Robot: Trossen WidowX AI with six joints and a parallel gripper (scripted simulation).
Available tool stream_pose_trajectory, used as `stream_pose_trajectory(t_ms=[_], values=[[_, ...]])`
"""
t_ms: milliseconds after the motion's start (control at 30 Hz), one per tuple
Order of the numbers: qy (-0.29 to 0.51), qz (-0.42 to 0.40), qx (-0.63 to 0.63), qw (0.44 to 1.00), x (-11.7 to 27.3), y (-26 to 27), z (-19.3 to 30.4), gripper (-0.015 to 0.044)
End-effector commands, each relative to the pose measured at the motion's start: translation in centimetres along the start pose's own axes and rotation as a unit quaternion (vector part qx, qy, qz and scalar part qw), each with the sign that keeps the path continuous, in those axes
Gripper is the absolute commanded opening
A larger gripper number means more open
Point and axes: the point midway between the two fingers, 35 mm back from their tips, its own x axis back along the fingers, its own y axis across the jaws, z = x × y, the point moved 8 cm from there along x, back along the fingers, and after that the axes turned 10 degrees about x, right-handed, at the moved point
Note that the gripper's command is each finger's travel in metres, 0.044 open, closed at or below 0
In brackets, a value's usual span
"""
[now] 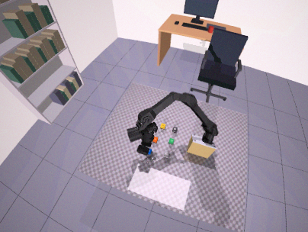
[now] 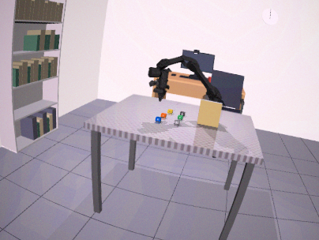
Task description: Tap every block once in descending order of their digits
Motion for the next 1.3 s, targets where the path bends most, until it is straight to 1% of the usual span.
stream_pose_trajectory(t_ms=[0,267,567,733,800,867,933,1267], values=[[0.010,0.001,-0.003,1.000,-0.3,-0.5,0.4,0.0020],[0.012,0.002,-0.002,1.000,0.8,-5.9,6.5,0.0020],[0.014,0.004,0.000,1.000,-0.2,-10.5,14.6,0.0020],[0.014,0.004,0.000,1.000,-0.5,-10.6,14.7,0.0020],[0.013,0.002,0.000,1.000,-2.7,-10.5,14.6,0.0020],[0.013,0.003,0.000,1.000,-6.1,-10.6,14.7,0.0020],[0.014,0.005,0.000,1.000,-8.1,-10.7,15.0,0.0020],[0.014,0.005,0.000,1.000,-9.1,-10.7,15.0,0.0020]])
